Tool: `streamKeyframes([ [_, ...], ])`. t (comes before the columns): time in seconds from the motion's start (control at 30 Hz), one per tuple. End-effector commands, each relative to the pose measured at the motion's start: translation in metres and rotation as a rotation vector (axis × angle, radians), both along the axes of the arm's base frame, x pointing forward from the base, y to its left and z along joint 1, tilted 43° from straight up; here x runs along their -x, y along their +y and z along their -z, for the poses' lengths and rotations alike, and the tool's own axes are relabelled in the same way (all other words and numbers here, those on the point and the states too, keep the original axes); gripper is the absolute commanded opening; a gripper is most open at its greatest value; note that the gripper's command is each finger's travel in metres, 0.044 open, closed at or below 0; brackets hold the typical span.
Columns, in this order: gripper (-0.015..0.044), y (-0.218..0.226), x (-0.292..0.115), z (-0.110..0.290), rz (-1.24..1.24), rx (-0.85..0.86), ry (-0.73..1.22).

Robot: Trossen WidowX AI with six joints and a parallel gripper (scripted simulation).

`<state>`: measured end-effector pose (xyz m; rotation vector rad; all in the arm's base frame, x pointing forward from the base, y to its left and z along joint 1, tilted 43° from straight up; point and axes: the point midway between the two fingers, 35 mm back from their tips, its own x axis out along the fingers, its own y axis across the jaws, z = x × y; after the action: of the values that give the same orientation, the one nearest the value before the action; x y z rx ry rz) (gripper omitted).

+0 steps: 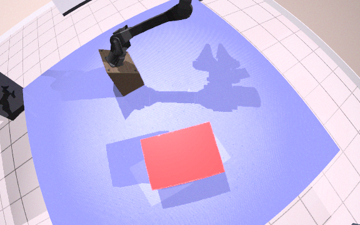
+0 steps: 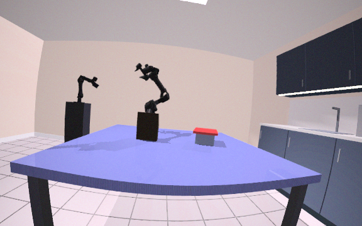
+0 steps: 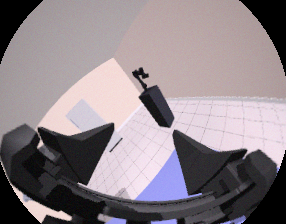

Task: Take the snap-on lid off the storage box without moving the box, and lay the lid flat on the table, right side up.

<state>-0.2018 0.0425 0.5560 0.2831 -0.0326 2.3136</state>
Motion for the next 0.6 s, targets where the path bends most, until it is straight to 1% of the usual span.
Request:
streamKeyframes([
  [0.0,0.0374,-0.002,0.001,0.000,-0.009,0.000,0.004],
  [0.07,0.0321,-0.017,0.009,0.003,-0.086,0.004,0.032],
  [0.17,0.0242,-0.054,0.023,0.009,-0.265,0.024,0.089],
  [0.3,0.0235,-0.106,0.032,0.021,-0.513,0.071,0.147],
  [0.37,0.0235,-0.116,0.032,0.023,-0.555,0.078,0.153],
  [0.4,0.0235,-0.127,0.033,0.026,-0.608,0.089,0.160],
  [0.57,0.0235,-0.198,0.022,0.048,-0.934,0.172,0.177],
])
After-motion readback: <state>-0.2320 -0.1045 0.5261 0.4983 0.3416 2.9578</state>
